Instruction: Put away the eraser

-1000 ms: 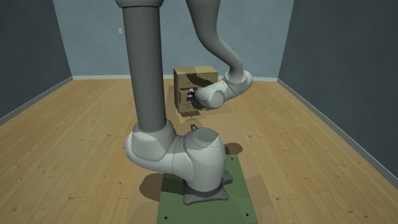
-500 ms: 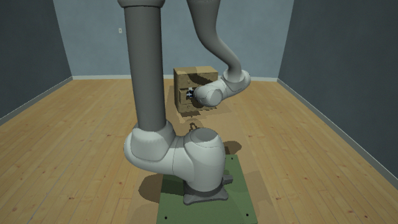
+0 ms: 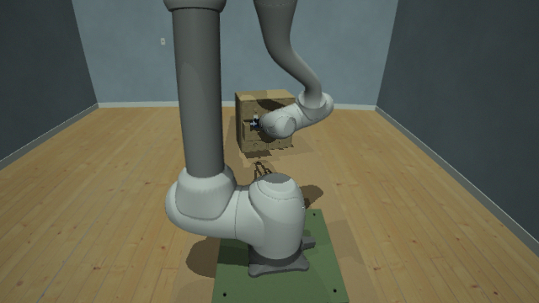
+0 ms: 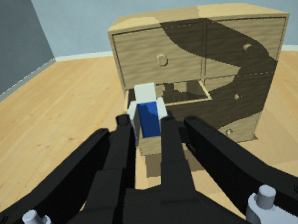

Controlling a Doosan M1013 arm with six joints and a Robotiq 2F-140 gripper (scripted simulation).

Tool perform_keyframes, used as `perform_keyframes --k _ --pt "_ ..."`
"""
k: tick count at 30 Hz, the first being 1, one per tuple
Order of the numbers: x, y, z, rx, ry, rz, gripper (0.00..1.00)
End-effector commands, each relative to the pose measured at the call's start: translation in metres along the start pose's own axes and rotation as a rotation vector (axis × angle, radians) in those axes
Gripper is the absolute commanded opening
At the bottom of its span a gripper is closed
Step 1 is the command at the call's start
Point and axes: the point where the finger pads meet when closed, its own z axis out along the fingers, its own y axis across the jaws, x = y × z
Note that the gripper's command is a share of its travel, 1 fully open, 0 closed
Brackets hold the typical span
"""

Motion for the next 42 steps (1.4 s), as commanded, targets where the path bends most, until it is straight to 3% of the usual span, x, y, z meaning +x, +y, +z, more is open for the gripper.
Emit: perform_keyframes --k 1,20,42 --pt "0.006 0.000 0.017 -0.001 0.000 0.000 0.11" --pt "0.028 0.000 0.077 -0.001 0.000 0.000 0.11" --pt "0.035 0.000 0.097 -0.001 0.000 0.000 0.11"
